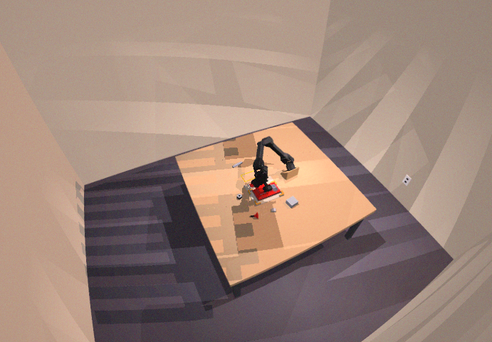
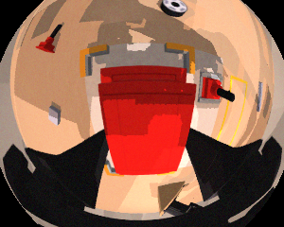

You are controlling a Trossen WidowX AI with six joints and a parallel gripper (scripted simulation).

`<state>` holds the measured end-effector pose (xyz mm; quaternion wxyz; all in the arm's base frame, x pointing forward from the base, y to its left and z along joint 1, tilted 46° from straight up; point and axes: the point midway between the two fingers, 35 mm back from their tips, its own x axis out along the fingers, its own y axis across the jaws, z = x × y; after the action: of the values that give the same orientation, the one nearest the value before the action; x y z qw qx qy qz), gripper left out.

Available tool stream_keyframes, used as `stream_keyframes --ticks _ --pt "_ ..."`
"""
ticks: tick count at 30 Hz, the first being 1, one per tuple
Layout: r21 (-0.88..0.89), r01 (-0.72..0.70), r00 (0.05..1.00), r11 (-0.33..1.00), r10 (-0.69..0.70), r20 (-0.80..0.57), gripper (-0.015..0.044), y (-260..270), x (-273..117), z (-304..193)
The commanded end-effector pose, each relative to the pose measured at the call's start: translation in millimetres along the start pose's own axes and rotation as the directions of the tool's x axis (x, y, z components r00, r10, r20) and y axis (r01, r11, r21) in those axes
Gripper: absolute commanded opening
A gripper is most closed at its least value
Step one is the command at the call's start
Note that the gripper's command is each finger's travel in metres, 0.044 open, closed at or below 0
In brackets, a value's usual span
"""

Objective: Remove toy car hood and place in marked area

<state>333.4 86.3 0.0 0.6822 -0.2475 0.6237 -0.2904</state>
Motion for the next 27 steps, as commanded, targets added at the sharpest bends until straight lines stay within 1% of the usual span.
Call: stream_keyframes --ticks 1,9,11,12,13,27 --pt "0.008 -0.011 1.0 1.0 0.011 0.008 0.0 1.1 -16.0 2.0" --pt "0.008 -0.011 1.0 1.0 0.011 0.007 0.0 0.7 -41.3 0.9" --pt "0.008 -0.011 1.0 1.0 0.011 0.007 0.0 0.7 -41.9 0.9" --pt "0.001 -0.006 1.0 1.0 0.006 0.007 0.0 0.2 -33.8 1.0" --pt "0.001 -0.006 1.0 1.0 0.006 0.007 0.0 -1.9 -34.1 1.5" --pt "-0.009 -0.025 1.0 1.0 0.025 0.004 0.0 -57.6 -38.8 8.1"
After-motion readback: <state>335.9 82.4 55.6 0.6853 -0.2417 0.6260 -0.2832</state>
